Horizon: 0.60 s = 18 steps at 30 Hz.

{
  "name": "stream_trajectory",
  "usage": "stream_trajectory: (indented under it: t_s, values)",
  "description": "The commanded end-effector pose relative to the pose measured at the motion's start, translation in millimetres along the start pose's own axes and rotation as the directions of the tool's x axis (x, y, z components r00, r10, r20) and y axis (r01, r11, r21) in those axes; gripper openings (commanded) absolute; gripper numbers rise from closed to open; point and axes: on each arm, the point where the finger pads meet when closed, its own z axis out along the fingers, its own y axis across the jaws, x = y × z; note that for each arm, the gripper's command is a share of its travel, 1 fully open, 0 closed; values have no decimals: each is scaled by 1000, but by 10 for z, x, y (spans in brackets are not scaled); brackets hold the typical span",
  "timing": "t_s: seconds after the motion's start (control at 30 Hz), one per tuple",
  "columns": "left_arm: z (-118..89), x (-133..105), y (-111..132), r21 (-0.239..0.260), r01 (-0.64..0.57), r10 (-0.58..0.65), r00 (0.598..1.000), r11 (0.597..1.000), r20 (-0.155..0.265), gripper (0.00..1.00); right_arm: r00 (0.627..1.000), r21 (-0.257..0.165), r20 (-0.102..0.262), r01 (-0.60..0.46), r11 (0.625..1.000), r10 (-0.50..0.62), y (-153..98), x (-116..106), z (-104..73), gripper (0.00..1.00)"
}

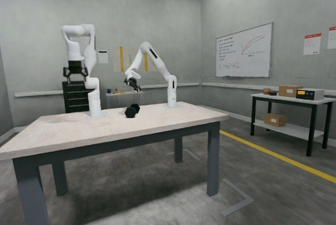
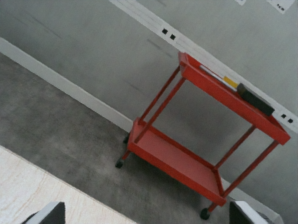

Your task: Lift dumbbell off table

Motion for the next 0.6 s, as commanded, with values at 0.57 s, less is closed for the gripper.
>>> stream_trajectory:
  t_s: [0.57]
  values:
    - [-1, 6, 6, -1, 1, -1, 1000, 1000, 0, 1000, 921, -54, 16, -387, 920, 389, -1313, -40, 320, 1000]
